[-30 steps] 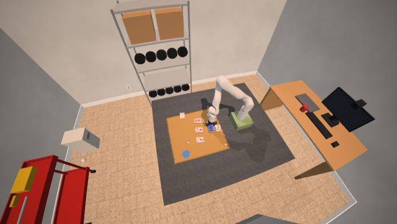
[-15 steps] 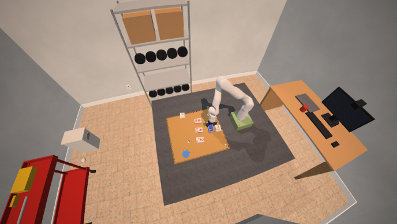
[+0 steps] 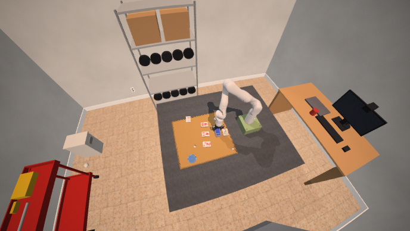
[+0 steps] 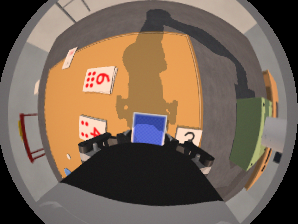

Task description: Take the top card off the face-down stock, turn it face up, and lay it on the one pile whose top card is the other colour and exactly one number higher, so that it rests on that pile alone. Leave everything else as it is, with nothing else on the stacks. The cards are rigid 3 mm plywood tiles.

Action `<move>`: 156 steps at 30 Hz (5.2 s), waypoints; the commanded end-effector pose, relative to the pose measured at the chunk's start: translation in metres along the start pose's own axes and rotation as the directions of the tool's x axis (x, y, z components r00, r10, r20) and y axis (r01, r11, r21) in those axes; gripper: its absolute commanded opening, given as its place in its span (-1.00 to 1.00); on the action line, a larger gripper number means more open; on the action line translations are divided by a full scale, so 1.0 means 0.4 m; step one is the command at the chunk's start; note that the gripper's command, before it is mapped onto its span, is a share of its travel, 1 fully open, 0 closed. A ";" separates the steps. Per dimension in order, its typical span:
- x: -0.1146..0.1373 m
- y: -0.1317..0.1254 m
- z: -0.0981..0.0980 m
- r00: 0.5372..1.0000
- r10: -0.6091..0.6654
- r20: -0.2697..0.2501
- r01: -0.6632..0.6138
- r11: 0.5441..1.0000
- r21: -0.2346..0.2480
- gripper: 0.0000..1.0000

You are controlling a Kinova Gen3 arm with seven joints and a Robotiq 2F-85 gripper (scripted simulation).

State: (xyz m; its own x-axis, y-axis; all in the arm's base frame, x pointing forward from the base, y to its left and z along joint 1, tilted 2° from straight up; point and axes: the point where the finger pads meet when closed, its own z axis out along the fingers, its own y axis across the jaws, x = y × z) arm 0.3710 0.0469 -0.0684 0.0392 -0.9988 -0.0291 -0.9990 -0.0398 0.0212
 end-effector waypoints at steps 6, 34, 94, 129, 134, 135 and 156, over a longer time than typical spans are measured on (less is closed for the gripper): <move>-0.001 0.000 0.000 1.000 -0.001 0.000 0.001 1.000 0.000 0.43; -0.001 0.000 0.000 1.000 -0.001 0.000 0.001 1.000 0.000 0.69; 0.107 0.003 -0.164 0.990 -0.001 0.140 0.001 1.000 -0.001 0.69; 0.118 0.003 -0.162 0.927 -0.001 0.375 0.001 1.000 -0.001 0.69; 0.118 0.003 -0.159 0.927 -0.001 0.375 0.001 1.000 -0.001 0.69; 0.118 0.003 -0.159 0.927 -0.001 0.375 0.001 1.000 -0.001 0.69; 0.119 0.002 -0.083 0.927 -0.001 0.375 0.001 1.000 -0.001 0.69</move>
State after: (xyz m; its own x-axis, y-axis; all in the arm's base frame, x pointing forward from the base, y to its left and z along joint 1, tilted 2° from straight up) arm 0.3744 -0.0042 -0.0320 0.0284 -0.9172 -0.3975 -0.9991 -0.0383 0.0168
